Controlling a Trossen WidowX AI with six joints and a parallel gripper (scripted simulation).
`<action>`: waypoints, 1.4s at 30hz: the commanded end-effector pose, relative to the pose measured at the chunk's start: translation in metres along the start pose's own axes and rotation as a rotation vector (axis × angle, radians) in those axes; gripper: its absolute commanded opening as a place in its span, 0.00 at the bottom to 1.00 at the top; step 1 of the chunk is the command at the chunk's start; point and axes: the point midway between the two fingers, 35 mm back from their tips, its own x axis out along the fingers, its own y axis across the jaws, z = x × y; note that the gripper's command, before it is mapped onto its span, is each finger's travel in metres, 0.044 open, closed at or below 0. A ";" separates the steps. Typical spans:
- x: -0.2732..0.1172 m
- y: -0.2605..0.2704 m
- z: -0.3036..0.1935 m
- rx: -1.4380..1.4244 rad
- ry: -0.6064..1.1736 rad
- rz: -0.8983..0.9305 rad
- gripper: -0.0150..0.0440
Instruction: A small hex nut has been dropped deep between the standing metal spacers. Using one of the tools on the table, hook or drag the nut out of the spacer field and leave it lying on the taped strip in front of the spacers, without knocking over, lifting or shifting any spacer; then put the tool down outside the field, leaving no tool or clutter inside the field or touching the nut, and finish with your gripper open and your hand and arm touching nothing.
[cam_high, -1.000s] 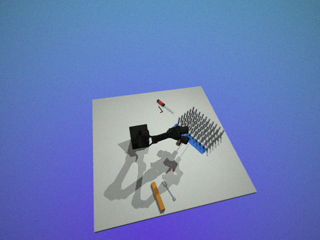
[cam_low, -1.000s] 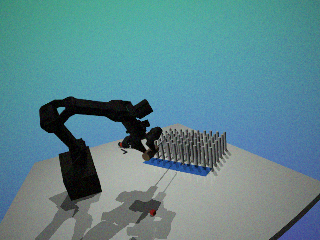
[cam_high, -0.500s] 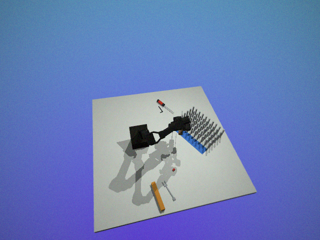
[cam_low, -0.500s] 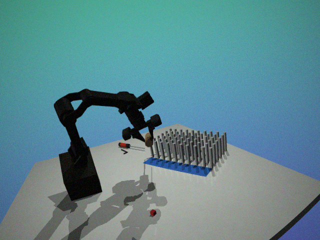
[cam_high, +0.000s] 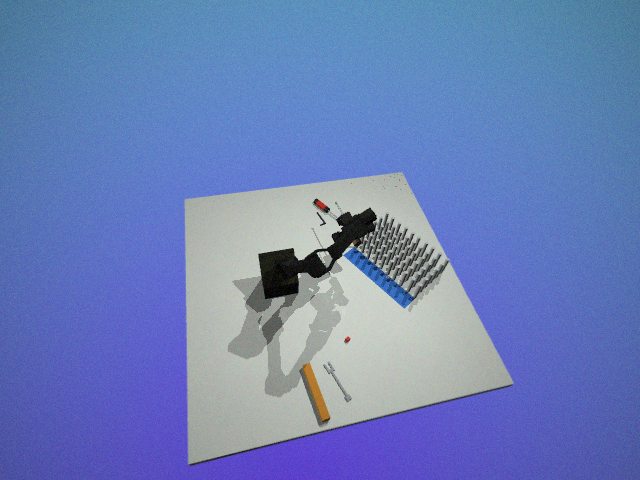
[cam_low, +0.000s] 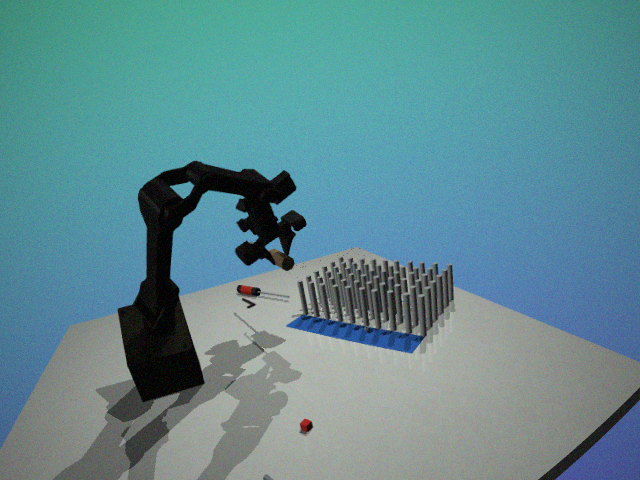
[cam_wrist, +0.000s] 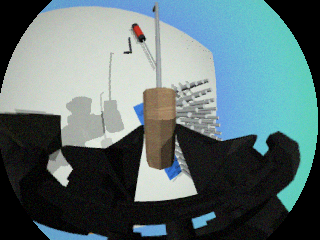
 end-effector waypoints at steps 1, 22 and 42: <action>0.003 0.001 0.030 -0.103 -0.050 0.027 0.25; 0.022 0.048 0.167 -0.664 -0.242 0.212 0.25; 0.042 0.145 0.277 -1.267 -0.405 0.402 0.25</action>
